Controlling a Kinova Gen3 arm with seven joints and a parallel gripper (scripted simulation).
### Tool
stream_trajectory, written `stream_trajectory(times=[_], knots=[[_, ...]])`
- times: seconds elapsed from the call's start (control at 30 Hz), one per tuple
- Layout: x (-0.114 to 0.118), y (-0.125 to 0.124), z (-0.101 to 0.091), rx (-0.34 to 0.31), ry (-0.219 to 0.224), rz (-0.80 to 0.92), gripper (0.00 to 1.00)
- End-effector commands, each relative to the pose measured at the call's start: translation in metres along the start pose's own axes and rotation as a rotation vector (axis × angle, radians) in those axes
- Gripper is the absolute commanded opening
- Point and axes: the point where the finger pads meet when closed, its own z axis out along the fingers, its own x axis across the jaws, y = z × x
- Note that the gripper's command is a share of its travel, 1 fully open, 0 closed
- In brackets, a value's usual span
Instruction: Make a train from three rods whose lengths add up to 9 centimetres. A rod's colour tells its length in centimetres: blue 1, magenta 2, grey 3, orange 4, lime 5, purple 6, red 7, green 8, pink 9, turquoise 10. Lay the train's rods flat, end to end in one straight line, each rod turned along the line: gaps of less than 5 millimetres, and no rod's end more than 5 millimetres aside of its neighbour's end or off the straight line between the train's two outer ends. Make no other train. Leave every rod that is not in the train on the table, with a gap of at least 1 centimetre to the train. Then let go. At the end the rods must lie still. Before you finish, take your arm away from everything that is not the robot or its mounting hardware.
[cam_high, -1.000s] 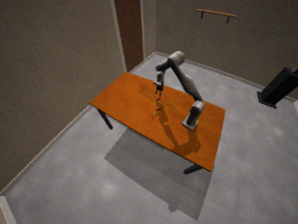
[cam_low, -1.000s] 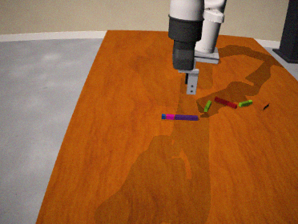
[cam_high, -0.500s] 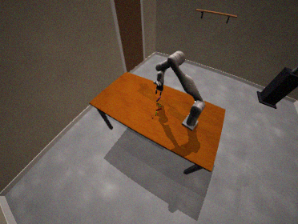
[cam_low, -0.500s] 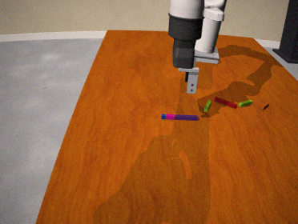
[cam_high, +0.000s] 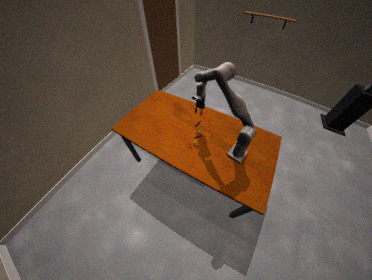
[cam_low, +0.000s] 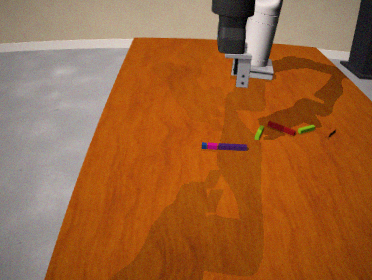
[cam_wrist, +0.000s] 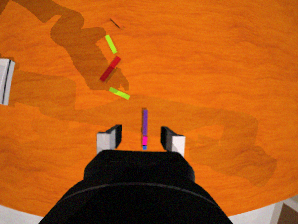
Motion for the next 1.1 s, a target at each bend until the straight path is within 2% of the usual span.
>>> stream_trajectory(times=[0.0,0.27,1.07], knots=[[0.006,0.0,-0.014,-0.004,0.022,-0.004,1.0],[0.005,0.0,-0.028,-0.004,0.022,-0.004,1.0],[0.005,0.0,-0.028,-0.004,0.022,-0.004,1.0]])
